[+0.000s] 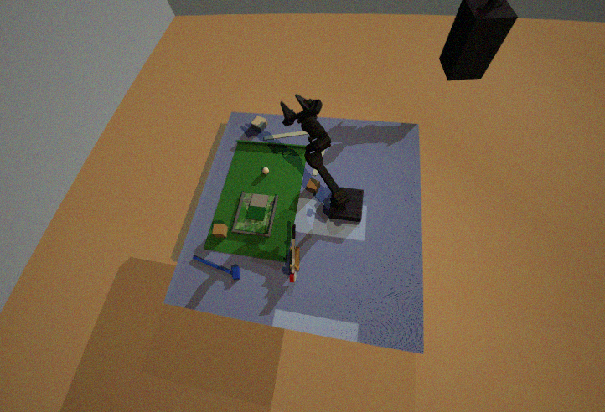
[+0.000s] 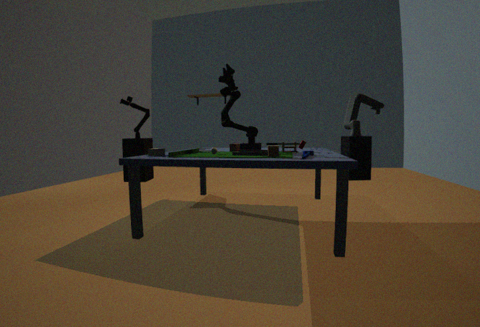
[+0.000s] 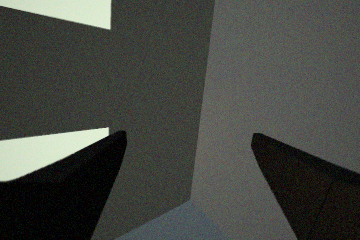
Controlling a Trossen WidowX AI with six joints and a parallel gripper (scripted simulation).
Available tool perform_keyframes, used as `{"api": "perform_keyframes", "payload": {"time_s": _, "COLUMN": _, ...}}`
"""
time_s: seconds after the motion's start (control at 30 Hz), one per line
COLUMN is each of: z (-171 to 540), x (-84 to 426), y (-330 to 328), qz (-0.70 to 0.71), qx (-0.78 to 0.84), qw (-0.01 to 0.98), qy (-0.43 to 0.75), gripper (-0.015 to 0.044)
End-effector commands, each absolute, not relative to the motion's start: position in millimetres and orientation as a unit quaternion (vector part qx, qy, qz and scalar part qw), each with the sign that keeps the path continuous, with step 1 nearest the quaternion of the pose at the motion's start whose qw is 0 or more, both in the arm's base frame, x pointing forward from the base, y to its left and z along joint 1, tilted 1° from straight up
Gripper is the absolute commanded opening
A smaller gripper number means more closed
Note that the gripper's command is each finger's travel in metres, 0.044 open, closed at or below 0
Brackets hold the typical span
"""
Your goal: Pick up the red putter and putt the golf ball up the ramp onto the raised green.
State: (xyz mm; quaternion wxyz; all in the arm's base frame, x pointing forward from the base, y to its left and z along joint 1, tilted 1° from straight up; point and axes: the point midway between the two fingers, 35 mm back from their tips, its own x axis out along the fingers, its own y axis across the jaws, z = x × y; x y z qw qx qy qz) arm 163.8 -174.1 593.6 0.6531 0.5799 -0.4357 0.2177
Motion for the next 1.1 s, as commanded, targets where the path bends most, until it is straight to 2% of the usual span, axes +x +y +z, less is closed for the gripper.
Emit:
{"api": "perform_keyframes", "payload": {"time_s": 0.0, "z": 595, "x": 162, "y": -173, "qz": 0.219, "qx": 0.576, "qw": 0.655, "qy": -0.438, "gripper": 0.0426}}
{"api": "perform_keyframes", "payload": {"time_s": 0.03, "z": 599, "x": 155, "y": -168, "qz": 0.223, "qx": 0.564, "qw": 0.659, "qy": -0.446, "gripper": 0.044}}
{"api": "perform_keyframes", "payload": {"time_s": 0.3, "z": 640, "x": 69, "y": -77, "qz": 0.277, "qx": 0.361, "qw": 0.715, "qy": -0.531, "gripper": 0.044}}
{"api": "perform_keyframes", "payload": {"time_s": 0.53, "z": 643, "x": 31, "y": 23, "qz": 0.305, "qx": 0.174, "qw": 0.752, "qy": -0.557, "gripper": 0.044}}
{"api": "perform_keyframes", "payload": {"time_s": 0.8, "z": 611, "x": 38, "y": 143, "qz": 0.335, "qx": -0.031, "qw": 0.784, "qy": -0.522, "gripper": 0.044}}
{"api": "perform_keyframes", "payload": {"time_s": 1.07, "z": 566, "x": 71, "y": 217, "qz": 0.353, "qx": -0.176, "qw": 0.791, "qy": -0.467, "gripper": 0.044}}
